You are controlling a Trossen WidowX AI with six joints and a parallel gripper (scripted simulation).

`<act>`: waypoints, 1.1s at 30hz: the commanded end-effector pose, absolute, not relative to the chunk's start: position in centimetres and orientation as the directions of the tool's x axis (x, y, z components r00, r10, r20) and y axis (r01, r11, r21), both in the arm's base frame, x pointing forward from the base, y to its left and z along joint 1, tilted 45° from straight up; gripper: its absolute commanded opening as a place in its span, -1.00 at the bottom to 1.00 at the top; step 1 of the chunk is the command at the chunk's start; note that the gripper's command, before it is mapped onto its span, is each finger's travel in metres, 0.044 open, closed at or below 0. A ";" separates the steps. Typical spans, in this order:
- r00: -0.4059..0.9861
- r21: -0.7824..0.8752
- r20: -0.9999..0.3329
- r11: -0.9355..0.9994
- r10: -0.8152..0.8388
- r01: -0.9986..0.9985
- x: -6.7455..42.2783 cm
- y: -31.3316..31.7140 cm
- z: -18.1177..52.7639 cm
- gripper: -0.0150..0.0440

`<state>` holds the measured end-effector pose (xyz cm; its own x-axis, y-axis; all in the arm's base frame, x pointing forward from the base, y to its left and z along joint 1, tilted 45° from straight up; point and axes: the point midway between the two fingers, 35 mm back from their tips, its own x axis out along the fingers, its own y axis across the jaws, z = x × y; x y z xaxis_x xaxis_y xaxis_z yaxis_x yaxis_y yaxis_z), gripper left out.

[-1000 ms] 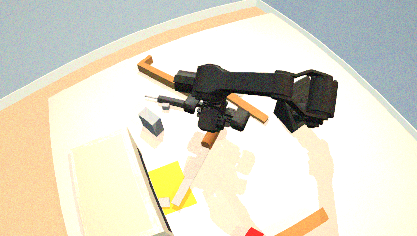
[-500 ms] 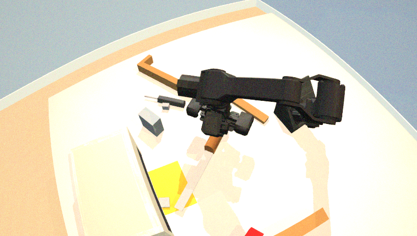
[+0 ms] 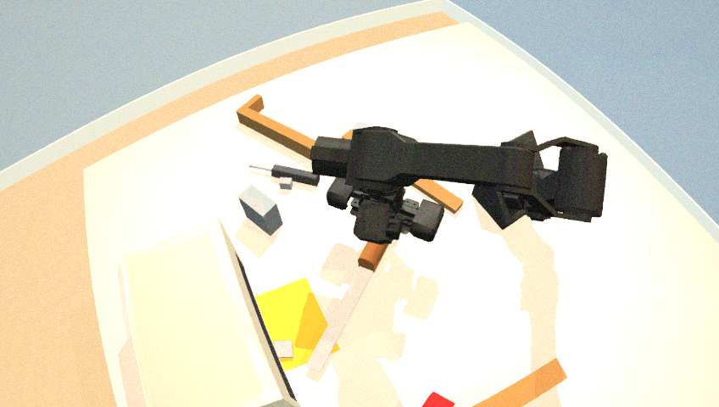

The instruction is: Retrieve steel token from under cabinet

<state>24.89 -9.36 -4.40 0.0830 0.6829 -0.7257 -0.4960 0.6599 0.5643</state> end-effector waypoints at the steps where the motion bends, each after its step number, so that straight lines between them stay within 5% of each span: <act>1: 0.102 0.560 -0.722 0.665 0.684 -0.495 25.1 -9.3 -3.9 -0.49; 33: 0.102 0.562 -0.721 0.664 0.686 -0.494 25.2 -6.6 -1.4 -0.49</act>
